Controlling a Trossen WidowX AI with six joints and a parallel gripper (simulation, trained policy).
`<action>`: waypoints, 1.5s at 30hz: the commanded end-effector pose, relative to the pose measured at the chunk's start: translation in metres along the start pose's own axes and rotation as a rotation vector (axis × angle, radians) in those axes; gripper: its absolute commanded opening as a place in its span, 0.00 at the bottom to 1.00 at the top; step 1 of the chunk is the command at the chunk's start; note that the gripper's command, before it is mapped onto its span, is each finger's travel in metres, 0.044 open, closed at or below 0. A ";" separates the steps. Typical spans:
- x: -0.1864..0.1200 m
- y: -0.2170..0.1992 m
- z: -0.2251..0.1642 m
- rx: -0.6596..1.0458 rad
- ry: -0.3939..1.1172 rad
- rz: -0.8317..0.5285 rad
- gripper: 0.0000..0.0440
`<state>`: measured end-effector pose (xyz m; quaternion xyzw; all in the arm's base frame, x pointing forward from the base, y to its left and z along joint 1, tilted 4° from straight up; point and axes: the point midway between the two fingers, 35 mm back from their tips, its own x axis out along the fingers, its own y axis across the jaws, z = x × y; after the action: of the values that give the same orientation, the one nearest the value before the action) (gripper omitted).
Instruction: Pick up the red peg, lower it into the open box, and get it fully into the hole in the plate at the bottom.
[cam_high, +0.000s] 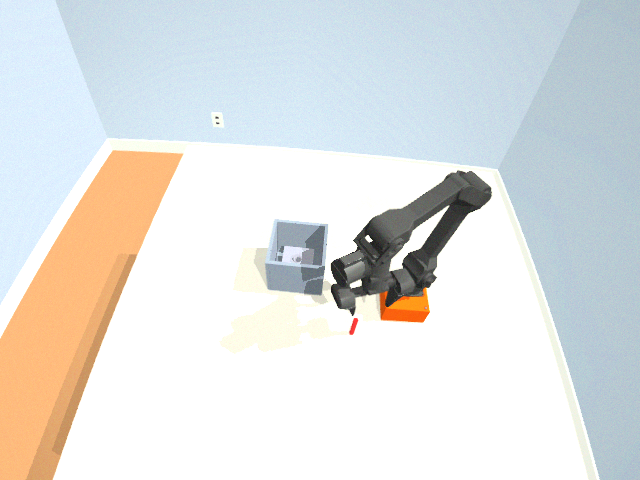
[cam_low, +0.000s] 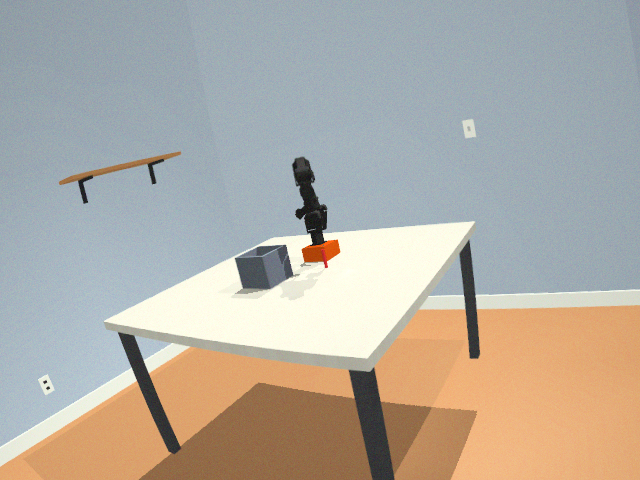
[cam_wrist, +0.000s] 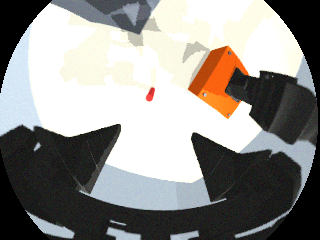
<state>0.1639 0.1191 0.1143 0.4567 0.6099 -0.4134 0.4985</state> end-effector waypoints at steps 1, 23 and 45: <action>0.014 -0.003 0.005 0.007 -0.040 -0.037 1.00; 0.085 0.001 0.033 0.011 -0.174 -0.070 0.96; 0.128 0.018 0.034 -0.033 -0.168 -0.029 0.09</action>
<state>0.1781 0.1069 -0.0134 0.4070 0.5720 -0.4546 0.5482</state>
